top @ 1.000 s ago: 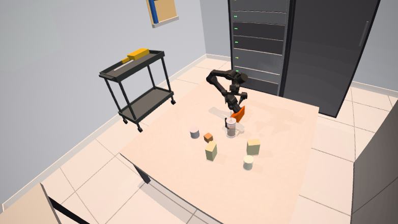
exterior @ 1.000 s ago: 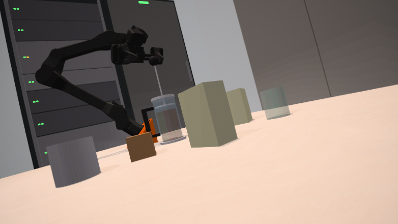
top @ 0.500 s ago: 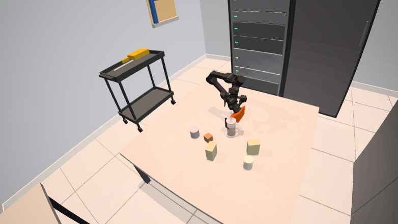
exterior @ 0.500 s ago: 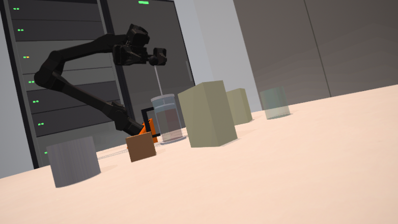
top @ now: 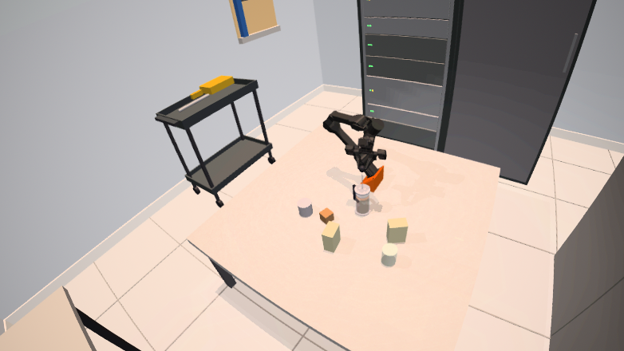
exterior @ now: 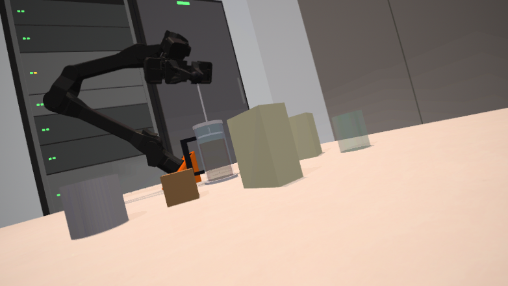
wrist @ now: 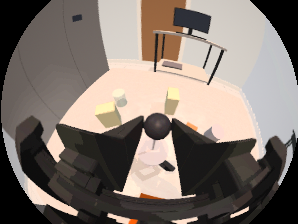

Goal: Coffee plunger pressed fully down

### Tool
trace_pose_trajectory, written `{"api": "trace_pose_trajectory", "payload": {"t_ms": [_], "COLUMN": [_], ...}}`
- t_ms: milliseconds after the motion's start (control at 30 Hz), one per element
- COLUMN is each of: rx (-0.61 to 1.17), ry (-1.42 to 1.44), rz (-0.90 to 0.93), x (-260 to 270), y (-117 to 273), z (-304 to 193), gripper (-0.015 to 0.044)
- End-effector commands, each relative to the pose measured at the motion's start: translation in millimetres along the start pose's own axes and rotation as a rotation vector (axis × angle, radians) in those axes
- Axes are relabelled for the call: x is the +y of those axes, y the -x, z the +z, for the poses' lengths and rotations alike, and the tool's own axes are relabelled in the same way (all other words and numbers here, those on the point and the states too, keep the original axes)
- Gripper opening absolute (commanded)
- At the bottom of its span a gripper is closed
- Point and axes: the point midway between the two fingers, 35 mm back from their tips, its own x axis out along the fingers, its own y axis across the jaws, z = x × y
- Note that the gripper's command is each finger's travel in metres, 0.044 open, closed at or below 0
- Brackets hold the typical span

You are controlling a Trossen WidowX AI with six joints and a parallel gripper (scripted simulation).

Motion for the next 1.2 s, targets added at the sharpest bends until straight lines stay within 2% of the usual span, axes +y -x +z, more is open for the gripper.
{"api": "trace_pose_trajectory", "payload": {"t_ms": [0,1167], "rx": [0.0,0.003], "ry": [0.001,0.0], "rz": [0.002,0.005], "x": [0,2], "y": [0,-27], "z": [0,-38], "gripper": [0.0124,0.0124]}}
